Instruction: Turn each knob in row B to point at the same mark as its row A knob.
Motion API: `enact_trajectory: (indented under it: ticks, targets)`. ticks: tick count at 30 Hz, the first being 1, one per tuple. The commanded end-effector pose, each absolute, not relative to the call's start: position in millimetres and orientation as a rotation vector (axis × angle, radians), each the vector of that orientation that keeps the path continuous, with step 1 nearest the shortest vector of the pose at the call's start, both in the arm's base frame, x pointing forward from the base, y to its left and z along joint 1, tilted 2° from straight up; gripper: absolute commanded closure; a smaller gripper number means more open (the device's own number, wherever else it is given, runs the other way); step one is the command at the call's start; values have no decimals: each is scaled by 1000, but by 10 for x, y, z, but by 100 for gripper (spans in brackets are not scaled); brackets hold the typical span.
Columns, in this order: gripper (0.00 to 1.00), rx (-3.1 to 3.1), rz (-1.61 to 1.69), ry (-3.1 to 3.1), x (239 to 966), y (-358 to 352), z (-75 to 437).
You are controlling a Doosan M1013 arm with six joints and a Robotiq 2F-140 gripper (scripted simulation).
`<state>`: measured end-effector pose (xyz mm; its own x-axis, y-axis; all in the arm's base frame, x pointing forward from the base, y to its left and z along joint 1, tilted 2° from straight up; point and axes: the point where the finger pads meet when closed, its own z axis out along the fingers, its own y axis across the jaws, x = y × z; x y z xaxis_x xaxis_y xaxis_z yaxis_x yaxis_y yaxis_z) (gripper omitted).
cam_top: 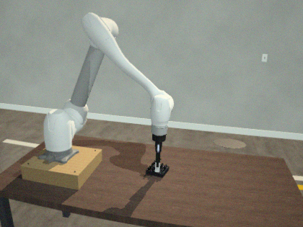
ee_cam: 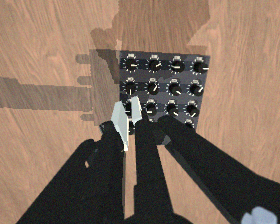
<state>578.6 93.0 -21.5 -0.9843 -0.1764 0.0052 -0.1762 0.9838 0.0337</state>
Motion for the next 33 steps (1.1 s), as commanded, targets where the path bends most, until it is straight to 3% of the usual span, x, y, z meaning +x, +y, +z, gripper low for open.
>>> enact_trajectory:
  ticks: [1, 33]
  targets:
    - [88, 277, -52, -3121, 5786, 931, -214]
    - [88, 277, -52, -3121, 5788, 925, -28]
